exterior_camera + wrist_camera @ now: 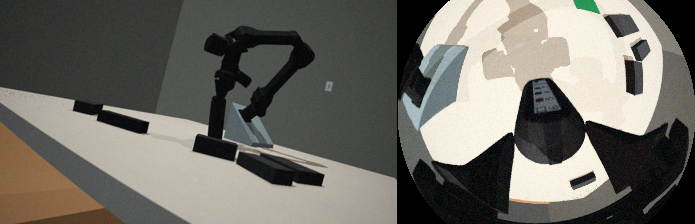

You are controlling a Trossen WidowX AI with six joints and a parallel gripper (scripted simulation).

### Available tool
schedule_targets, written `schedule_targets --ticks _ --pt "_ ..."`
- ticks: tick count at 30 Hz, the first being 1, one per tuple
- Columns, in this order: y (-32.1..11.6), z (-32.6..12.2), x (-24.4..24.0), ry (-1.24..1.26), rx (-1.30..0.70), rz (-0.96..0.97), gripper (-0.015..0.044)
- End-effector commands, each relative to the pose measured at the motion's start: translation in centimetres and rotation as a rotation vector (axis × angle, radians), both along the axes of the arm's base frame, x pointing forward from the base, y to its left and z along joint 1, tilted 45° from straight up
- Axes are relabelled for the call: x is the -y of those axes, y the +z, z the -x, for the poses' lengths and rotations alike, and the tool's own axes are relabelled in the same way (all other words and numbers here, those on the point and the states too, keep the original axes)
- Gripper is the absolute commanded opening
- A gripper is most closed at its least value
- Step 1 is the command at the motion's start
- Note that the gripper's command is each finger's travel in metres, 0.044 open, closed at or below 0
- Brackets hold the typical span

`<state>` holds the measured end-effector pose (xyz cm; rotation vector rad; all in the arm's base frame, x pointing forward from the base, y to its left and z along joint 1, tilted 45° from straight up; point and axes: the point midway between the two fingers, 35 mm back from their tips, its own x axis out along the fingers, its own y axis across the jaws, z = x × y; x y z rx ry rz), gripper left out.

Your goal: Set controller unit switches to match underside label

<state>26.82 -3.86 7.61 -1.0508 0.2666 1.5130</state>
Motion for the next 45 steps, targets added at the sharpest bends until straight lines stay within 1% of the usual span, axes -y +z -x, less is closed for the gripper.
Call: schedule_targets --ticks 1,45 --pt "0.0 0.4 -1.0 0.01 -0.018 -0.023 0.0338" --pt "1.8 2.0 -3.7 0.01 -0.019 -0.025 0.0338"
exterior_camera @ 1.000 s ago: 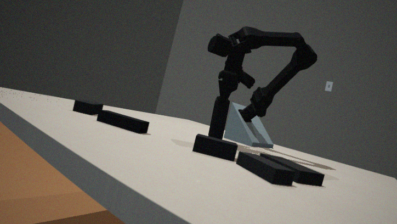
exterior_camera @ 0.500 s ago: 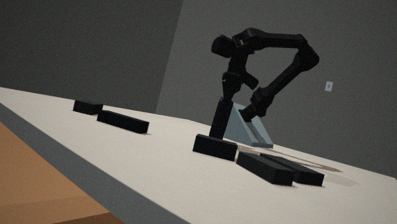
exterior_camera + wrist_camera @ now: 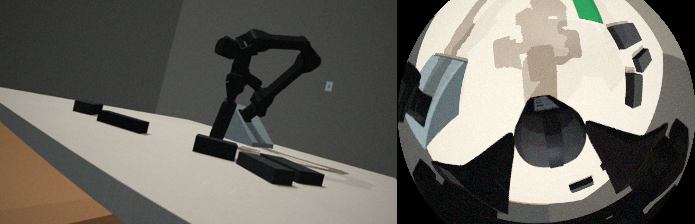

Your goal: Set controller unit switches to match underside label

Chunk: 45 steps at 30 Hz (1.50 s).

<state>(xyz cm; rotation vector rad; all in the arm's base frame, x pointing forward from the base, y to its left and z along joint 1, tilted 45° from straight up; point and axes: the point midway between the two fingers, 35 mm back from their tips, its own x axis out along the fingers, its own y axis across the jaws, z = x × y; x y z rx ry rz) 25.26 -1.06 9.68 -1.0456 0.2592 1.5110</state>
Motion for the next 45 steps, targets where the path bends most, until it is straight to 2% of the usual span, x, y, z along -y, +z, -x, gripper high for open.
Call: schedule_targets --ticks 1,45 --pt "-0.2 0.5 -1.0 0.011 -0.021 -0.016 0.0338" --pt "1.1 1.9 -3.9 0.011 -0.021 -0.018 0.0338"
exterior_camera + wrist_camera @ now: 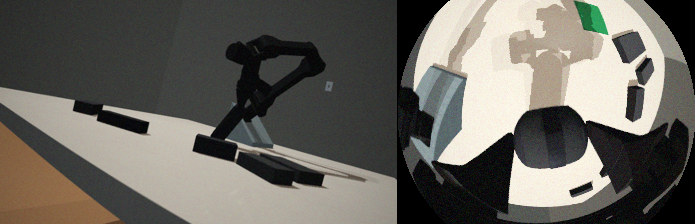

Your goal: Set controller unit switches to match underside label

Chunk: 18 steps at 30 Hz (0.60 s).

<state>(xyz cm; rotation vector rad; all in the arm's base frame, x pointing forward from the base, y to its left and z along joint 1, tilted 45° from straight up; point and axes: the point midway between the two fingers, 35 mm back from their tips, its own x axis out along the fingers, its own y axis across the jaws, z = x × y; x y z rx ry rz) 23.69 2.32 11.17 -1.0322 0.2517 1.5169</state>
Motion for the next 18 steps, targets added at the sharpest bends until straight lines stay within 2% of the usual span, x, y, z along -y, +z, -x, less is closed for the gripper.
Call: schedule_targets --ticks 1,18 --pt "-0.3 0.4 -0.6 0.008 -0.016 -0.005 0.0338" --pt "0.0 0.9 -1.8 0.008 -0.016 -0.006 0.0338"
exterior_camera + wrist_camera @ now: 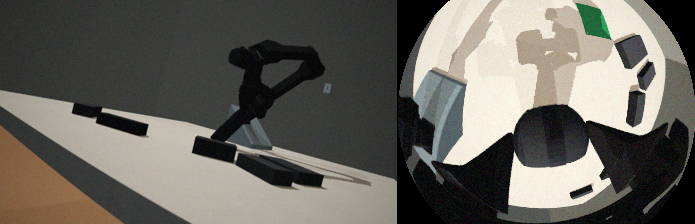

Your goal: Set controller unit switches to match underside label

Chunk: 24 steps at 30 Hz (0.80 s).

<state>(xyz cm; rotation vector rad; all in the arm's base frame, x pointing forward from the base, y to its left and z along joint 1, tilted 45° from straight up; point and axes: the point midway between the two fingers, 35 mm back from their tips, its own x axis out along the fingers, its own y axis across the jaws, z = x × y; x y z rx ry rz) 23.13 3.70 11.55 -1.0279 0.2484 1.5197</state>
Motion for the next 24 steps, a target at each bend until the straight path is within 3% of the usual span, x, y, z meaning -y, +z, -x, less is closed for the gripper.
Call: schedule_targets --ticks 1,24 --pt "-0.4 0.3 -0.5 0.006 -0.014 -0.001 0.0338" --pt "0.0 0.9 -2.2 0.006 -0.014 -0.002 0.0338"
